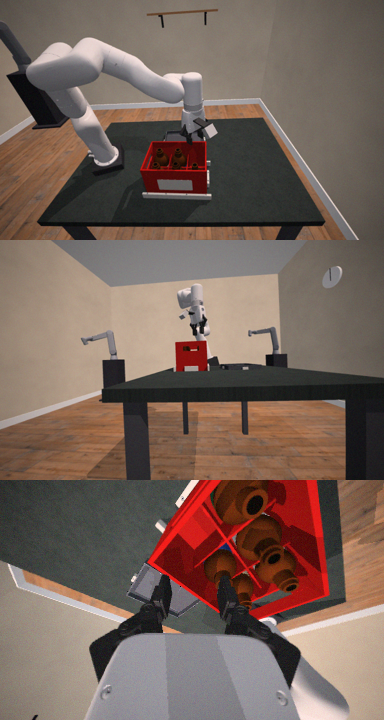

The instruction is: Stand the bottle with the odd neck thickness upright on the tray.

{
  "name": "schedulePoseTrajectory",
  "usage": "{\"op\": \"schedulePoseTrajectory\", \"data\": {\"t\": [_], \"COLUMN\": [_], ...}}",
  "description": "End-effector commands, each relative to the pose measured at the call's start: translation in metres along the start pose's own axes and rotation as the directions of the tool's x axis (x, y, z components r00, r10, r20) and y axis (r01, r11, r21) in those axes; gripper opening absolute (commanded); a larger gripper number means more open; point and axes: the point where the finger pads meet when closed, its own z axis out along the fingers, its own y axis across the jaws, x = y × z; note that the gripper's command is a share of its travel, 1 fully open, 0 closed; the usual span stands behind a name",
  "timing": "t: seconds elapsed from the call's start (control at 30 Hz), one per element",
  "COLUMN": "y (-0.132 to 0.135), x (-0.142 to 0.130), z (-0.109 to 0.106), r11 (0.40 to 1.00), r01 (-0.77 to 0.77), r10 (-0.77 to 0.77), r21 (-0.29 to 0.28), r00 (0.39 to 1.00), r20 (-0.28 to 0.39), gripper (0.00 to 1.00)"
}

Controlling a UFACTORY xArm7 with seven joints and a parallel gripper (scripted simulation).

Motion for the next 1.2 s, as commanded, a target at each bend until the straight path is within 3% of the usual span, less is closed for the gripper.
{"op": "schedulePoseTrajectory", "data": {"t": [0.0, 1.17], "y": [-0.001, -0.002], "x": [0.001, 0.001], "z": [0.002, 0.036], "r11": [1.000, 1.000], "r01": [0.000, 0.000], "r10": [0.000, 0.000], "r21": [0.003, 0.003], "r00": [1.000, 1.000], "r20": [-0.002, -0.002], "gripper": [0.65, 0.65]}}
